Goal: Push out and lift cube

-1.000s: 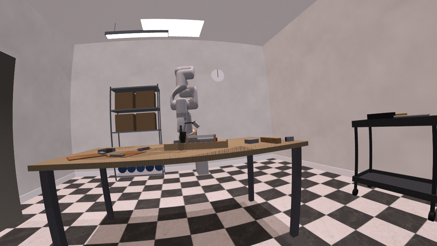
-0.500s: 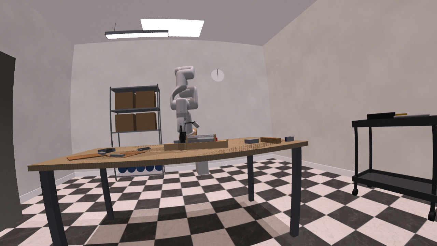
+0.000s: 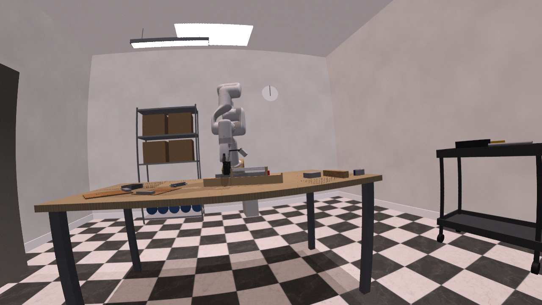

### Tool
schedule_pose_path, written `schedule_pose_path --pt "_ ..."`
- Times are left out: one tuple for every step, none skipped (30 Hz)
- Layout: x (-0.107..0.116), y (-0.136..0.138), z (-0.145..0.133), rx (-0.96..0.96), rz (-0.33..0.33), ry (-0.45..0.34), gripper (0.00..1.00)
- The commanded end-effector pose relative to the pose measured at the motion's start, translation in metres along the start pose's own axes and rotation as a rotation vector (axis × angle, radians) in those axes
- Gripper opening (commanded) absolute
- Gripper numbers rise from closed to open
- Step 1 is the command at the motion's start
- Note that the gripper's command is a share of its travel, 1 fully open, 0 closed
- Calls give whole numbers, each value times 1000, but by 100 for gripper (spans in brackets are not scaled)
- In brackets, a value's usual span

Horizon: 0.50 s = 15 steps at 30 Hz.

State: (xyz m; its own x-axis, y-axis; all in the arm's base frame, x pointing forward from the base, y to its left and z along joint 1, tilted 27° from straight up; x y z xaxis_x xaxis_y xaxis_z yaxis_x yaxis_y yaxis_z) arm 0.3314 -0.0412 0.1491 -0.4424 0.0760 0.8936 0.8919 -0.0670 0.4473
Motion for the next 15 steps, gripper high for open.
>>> schedule_pose_path --pt "30 1 0 0 -3 0 38" --pt "37 1 0 0 -3 0 38" --pt "43 1 0 0 -3 0 38" --pt "49 1 0 0 -3 0 38" --pt "53 1 0 0 -3 0 38" --pt "56 1 0 0 -3 0 38" --pt "56 1 0 0 -3 0 38" --pt "56 1 0 0 -3 0 38" --pt "58 1 0 0 -3 0 38" --pt "58 1 0 0 -3 0 38" --pt "59 1 0 0 -3 0 38" --pt "59 1 0 0 -3 0 38" --pt "59 1 0 0 -3 0 38" --pt "59 1 0 0 -3 0 38" --pt "59 1 0 0 -3 0 38"
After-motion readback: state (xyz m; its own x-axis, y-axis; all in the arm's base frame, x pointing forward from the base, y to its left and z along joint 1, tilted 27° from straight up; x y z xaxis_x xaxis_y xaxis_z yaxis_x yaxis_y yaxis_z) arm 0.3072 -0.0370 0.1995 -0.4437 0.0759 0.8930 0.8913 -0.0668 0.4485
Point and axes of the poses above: the point where the finger pads meet when closed, its own x axis back along the fingers, its own y axis across the jaws, z = x × y, the point moved 1 cm from there along x, back along the fingers, and after that the axes turned 10 degrees about x, right-handed, at the moved point
